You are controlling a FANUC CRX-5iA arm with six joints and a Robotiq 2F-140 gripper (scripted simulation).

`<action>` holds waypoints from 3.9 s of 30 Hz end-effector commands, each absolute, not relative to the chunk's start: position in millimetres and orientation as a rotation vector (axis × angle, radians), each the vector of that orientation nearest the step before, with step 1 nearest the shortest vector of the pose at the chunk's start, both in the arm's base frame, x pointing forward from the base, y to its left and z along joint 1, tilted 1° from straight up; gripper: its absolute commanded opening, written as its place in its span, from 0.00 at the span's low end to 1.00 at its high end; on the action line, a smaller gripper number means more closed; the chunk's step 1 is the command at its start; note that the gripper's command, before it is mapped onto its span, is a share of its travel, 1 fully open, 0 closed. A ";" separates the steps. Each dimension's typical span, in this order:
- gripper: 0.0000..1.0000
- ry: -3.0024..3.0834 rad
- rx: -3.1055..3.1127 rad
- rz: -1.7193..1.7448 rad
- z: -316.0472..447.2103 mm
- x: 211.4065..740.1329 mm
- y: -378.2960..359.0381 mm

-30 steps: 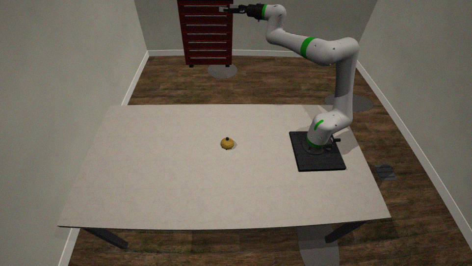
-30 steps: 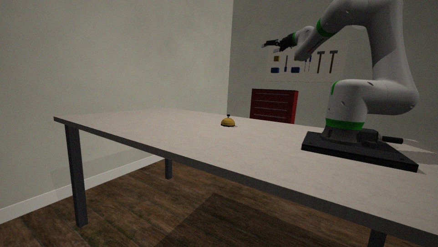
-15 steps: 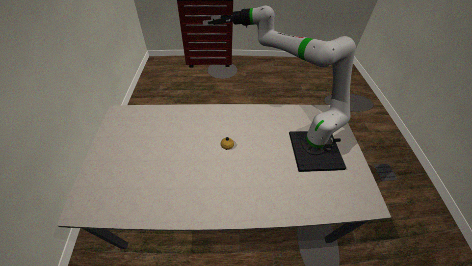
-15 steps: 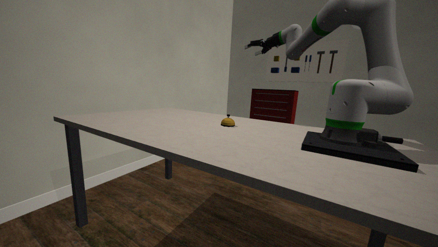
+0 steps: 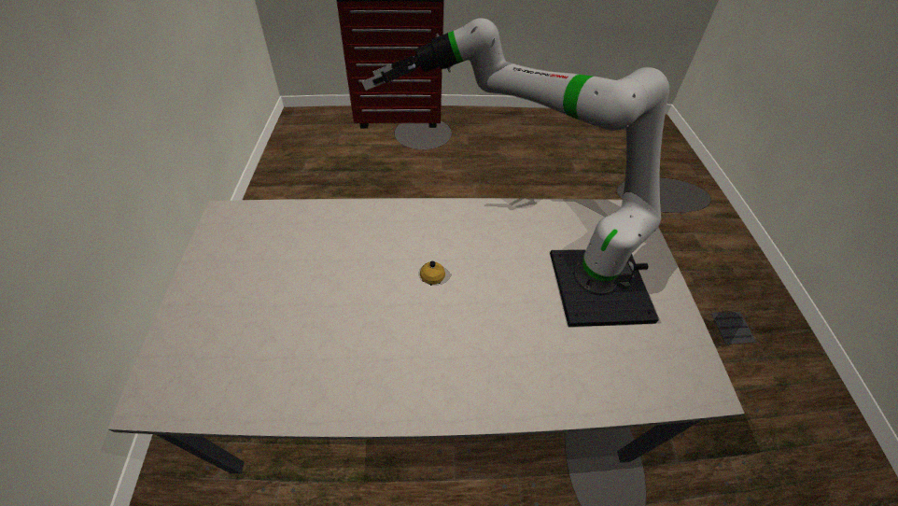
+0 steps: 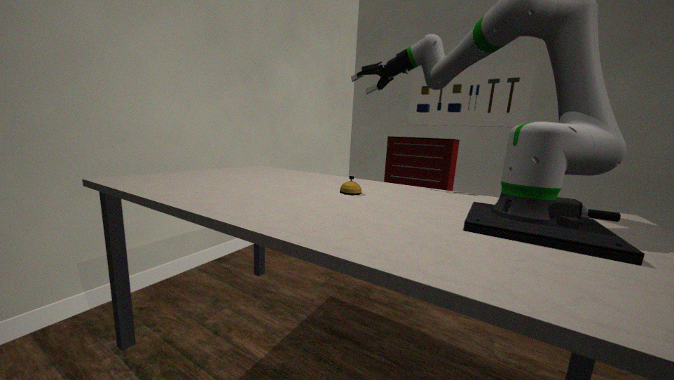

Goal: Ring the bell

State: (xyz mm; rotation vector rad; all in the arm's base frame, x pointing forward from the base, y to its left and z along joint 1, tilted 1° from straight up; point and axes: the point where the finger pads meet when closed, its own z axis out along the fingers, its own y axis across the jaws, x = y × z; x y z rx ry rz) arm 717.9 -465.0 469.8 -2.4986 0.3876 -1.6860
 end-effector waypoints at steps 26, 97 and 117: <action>1.00 0.201 -2.688 -0.918 308.3 726.2 -194.4; 0.00 0.317 -3.144 -0.001 147.3 547.4 -56.6; 0.00 0.317 -3.144 -0.001 147.3 547.4 -56.6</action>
